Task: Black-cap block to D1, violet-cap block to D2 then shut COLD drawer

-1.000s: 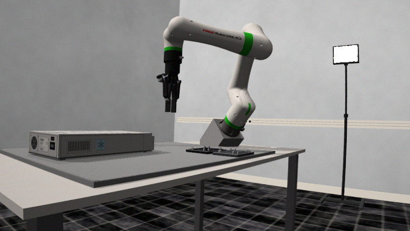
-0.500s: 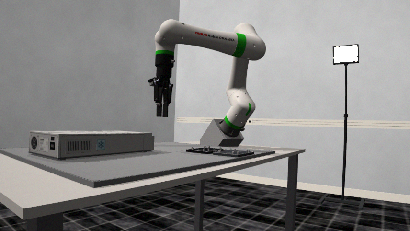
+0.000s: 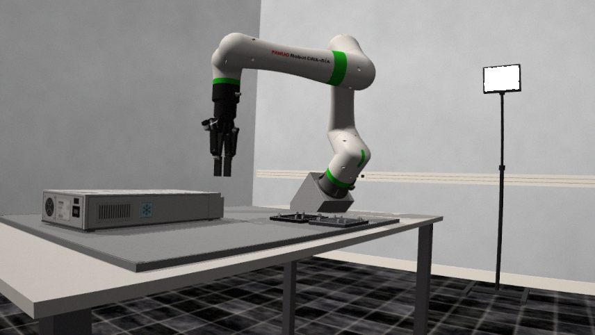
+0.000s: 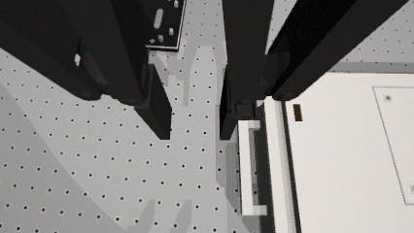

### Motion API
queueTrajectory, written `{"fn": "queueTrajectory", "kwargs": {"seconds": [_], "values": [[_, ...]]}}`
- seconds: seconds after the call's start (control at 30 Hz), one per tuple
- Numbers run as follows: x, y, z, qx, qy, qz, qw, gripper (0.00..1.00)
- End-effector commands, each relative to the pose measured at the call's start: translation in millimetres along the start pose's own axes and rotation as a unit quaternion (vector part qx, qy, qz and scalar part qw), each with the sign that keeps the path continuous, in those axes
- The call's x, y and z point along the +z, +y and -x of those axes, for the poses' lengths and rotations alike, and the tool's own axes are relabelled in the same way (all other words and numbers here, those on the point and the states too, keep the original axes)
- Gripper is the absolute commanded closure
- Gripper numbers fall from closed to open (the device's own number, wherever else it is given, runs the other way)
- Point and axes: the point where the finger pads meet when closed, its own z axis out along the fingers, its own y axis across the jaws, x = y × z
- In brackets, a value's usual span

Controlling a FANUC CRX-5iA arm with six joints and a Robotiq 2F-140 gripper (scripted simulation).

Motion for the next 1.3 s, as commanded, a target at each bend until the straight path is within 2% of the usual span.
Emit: {"fn": "queueTrajectory", "kwargs": {"seconds": [0.0,0.33,1.27], "values": [[4.4,-9.4,-4.9,0.0,0.001,0.0,1.0,0.66],[23.5,-40.9,-20.5,0.0,0.001,-0.001,1.0,0.66],[54.7,-42.1,-21.1,0.0,0.001,-0.001,1.0,0.66]]}}
